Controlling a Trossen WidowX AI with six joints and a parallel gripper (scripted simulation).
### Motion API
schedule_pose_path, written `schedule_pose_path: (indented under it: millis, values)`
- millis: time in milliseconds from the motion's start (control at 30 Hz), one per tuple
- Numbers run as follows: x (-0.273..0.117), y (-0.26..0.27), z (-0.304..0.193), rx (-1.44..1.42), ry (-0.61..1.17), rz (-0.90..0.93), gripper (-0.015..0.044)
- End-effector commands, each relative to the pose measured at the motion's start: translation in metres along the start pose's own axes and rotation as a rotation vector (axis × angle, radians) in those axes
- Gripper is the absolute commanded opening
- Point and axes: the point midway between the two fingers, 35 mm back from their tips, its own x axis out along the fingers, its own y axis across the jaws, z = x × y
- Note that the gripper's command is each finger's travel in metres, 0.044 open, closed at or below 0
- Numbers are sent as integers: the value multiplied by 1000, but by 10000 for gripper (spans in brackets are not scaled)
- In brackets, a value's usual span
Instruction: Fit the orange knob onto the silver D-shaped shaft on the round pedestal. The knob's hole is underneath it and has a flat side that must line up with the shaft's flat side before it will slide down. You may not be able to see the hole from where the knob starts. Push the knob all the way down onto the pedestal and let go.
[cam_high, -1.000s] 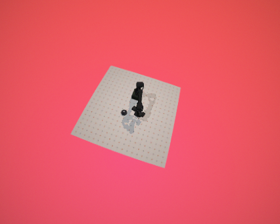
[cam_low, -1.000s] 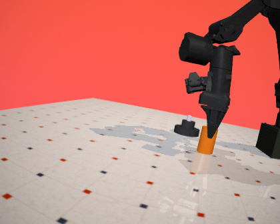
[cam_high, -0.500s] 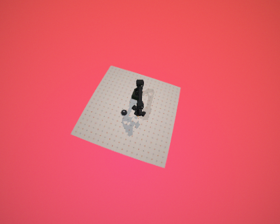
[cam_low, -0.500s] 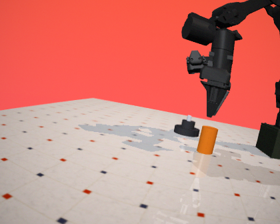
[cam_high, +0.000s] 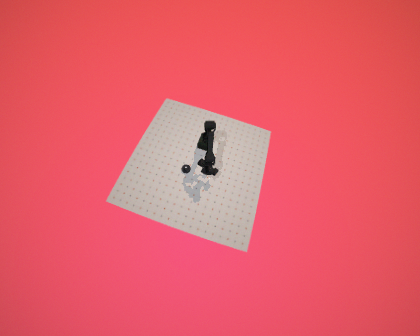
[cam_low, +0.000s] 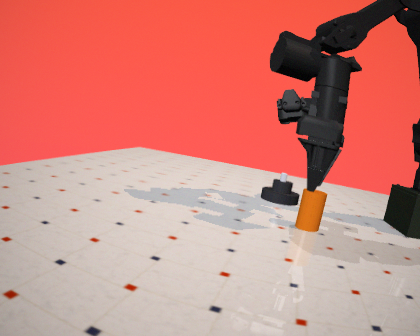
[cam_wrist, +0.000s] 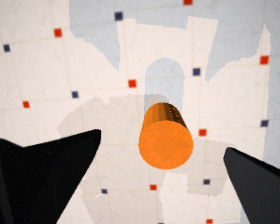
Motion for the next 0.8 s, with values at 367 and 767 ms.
schedule_pose_path:
  millis: [367, 767]
  values:
    - [27, -2, -2, 5, 11, -11, 440]
    - [46, -3, -3, 5, 11, -11, 440]
